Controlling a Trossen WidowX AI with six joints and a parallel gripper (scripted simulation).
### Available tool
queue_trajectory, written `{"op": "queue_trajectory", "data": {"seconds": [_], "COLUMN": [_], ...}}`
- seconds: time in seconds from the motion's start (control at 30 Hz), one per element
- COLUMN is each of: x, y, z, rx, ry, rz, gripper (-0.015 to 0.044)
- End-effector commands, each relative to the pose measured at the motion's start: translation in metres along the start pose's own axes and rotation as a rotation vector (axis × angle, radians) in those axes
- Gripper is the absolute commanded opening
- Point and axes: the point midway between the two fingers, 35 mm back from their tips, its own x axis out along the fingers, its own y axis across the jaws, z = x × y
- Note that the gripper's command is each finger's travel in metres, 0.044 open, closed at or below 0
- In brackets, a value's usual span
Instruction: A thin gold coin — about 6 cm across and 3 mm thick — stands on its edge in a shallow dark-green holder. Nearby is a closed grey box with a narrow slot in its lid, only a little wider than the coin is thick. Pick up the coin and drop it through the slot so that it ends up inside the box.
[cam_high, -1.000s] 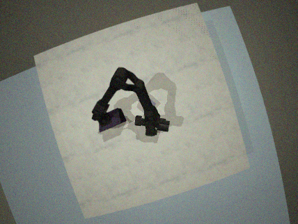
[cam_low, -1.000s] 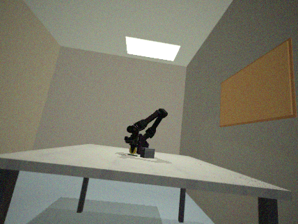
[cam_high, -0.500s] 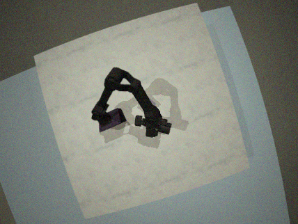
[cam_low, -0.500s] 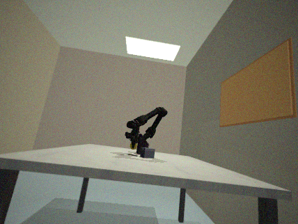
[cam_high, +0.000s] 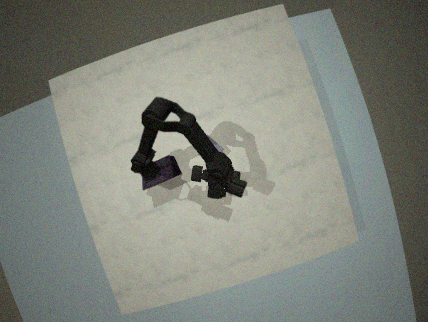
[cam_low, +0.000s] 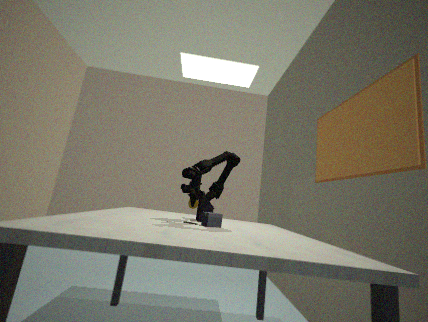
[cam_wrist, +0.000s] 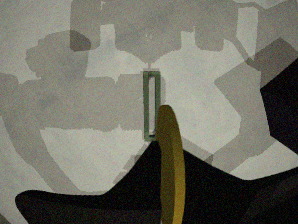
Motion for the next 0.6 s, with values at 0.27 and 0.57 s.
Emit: {"op": "queue_trajectory", "data": {"seconds": [0.27, 0.57], "x": [-0.0107, -0.0109], "y": [-0.0013, -0.0021], "z": [-0.0001, 0.0006], "rx": [-0.158, -0.466], "ry": [-0.004, -0.004], "rz": [-0.003, -0.004], "gripper": [0.0, 0.0]}}
